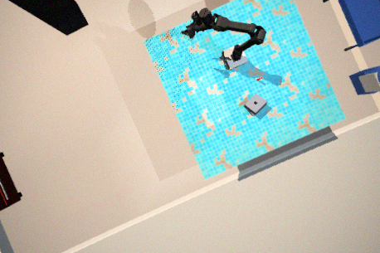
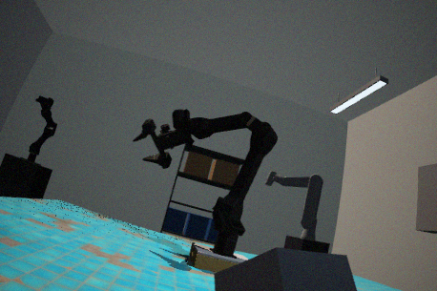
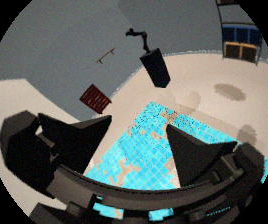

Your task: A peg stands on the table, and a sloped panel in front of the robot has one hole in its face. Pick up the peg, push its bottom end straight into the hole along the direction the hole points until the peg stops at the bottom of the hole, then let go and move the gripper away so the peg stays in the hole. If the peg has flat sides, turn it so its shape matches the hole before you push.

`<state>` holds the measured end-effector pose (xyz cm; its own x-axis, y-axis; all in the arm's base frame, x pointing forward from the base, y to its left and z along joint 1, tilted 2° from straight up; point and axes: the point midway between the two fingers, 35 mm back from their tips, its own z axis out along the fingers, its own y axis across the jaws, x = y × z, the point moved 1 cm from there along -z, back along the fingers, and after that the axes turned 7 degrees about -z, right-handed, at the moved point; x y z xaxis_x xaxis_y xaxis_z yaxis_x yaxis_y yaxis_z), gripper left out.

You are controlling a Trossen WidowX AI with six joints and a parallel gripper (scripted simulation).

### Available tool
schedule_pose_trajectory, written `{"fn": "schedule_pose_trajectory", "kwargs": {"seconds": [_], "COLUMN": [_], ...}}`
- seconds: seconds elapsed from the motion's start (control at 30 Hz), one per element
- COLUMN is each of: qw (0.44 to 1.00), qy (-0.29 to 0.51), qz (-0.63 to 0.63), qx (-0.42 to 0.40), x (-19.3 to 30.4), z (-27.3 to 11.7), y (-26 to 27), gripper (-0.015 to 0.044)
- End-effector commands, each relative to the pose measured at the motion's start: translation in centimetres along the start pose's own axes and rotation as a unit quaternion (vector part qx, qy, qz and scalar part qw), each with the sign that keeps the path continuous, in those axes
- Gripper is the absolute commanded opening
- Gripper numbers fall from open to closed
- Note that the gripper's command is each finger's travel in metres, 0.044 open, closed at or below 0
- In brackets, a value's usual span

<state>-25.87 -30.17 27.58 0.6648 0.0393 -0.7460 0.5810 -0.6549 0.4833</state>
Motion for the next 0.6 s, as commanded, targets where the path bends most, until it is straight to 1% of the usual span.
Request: {"fn": "schedule_pose_trajectory", "kwargs": {"seconds": [0.0, 0.03, 0.57], "qw": [1.0, 1.0, 0.994], "qy": [0.001, 0.003, 0.077], "qz": [0.0, -0.002, -0.05], "qx": [-0.001, -0.002, -0.057], "x": [0.1, 0.2, 5.5], "z": [0.0, 0.1, 0.6], "y": [0.1, 0.3, 6.0], "gripper": [0.0426, 0.044, 0.044]}}
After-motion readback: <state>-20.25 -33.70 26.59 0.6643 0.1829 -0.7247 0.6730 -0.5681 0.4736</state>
